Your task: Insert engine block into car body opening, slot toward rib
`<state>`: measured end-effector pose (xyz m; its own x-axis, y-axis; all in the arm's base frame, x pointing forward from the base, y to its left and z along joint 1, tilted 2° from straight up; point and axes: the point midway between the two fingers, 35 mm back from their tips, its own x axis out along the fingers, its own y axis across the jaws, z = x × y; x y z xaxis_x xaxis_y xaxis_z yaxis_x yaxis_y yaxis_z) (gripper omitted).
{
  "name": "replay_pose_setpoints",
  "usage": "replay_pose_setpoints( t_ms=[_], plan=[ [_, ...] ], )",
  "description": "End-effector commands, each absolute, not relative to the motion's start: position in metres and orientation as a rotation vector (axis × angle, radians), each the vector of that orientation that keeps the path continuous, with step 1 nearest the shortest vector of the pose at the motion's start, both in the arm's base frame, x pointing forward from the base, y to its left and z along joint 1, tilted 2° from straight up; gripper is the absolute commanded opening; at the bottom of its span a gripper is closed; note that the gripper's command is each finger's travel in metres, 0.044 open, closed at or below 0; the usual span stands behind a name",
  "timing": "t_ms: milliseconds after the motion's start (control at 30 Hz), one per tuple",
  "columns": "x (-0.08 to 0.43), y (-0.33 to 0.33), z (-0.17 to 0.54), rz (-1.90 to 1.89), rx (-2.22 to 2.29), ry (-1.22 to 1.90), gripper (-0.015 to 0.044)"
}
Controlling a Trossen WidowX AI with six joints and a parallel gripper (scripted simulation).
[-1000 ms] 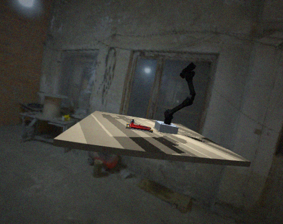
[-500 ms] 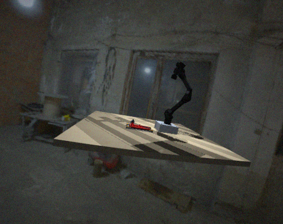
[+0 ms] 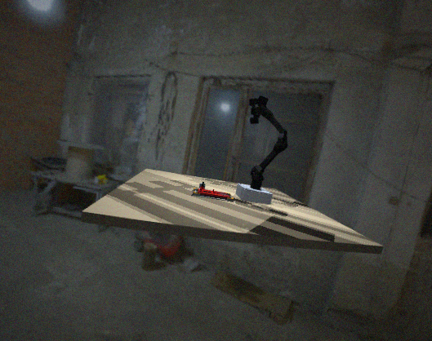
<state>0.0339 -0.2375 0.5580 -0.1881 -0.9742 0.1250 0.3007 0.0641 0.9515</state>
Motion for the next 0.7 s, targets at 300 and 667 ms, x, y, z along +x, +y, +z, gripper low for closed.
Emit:
replay_pose_setpoints(
  t_ms=[300, 667],
  plan=[
    [0.102, -0.286, 0.508, -1.465, 0.76, -0.732, 0.044],
    [0.167, -0.308, 0.458, -1.413, 0.75, -0.403, 0.044]
  ],
)
